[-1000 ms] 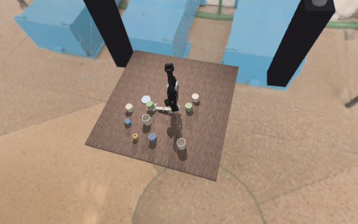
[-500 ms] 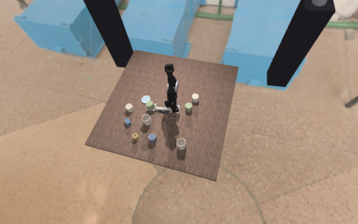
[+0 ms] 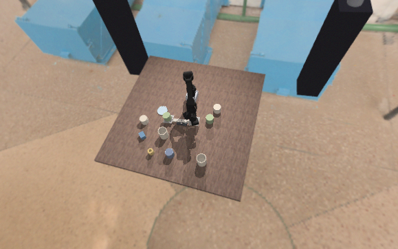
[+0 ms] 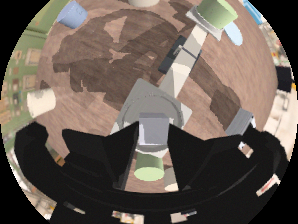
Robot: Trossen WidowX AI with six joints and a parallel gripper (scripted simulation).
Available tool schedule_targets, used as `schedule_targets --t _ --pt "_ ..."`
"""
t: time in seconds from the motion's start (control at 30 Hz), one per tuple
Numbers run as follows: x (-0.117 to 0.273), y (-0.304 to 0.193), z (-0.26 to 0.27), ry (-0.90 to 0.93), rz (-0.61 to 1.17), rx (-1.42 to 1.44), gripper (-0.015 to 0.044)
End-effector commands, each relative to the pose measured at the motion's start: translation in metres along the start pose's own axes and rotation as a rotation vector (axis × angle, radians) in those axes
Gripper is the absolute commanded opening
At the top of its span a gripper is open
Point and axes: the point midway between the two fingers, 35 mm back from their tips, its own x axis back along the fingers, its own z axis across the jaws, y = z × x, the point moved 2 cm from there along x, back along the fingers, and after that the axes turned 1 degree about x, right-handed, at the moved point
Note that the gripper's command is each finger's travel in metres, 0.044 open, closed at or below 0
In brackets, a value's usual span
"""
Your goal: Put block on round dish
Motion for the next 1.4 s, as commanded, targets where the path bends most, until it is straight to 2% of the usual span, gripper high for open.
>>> schedule_targets --t 0.0,0.1,0.73,0.9,1.37 --pt "-0.001 0.0 0.0 -0.001 0.003 0.009 0.0062" --pt "0.006 0.001 0.004 0.024 -0.001 0.038 0.0" --pt "0.093 0.0 0.001 -0.003 0.003 0.006 0.0" --pt "0.092 0.005 0.0 -0.002 0.003 0.006 0.0" --pt "0.068 0.107 -0.032 0.01 -0.014 0.016 0.0"
